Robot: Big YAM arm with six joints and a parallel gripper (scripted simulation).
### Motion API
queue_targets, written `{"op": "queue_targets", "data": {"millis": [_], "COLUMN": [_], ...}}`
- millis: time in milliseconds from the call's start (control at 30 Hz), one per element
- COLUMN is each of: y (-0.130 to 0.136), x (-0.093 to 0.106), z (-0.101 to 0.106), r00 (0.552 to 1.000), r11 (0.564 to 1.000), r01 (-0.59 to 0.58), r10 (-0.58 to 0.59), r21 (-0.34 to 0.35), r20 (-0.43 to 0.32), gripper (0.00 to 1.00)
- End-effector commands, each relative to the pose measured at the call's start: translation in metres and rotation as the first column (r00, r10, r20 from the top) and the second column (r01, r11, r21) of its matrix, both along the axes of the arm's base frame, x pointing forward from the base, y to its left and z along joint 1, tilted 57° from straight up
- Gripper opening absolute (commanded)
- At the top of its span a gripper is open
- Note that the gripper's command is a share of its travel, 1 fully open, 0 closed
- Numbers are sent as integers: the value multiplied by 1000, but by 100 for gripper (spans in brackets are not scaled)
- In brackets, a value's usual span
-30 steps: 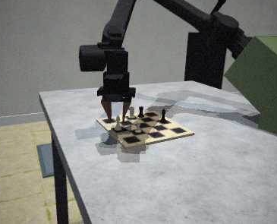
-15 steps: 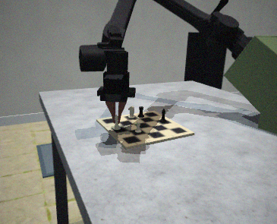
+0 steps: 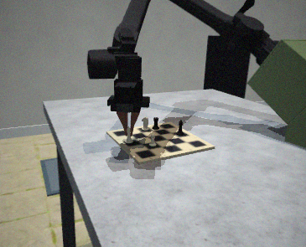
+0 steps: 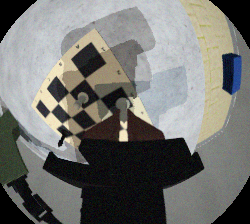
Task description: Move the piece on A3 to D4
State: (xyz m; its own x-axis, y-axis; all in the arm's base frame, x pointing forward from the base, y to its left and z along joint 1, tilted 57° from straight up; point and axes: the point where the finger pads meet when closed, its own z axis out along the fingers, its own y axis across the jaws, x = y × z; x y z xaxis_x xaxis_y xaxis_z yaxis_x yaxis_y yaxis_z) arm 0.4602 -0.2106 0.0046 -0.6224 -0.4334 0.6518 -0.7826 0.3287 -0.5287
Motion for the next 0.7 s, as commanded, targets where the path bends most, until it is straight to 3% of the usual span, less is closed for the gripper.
{"op": "queue_targets", "data": {"millis": [0,500,567,667], "y": [-6,-6,-4,21], "x": [-2,-2,-3,14], "z": [-5,-5,0,20], "r00": [1000,1000,1000,999], "r11": [1000,1000,1000,1000], "r01": [4,4,8,-24], "r10": [-4,-4,-8,24], "r21": [5,5,5,-3], "r20": [-11,-12,-11,34], "gripper": [0,0,0,0]}}
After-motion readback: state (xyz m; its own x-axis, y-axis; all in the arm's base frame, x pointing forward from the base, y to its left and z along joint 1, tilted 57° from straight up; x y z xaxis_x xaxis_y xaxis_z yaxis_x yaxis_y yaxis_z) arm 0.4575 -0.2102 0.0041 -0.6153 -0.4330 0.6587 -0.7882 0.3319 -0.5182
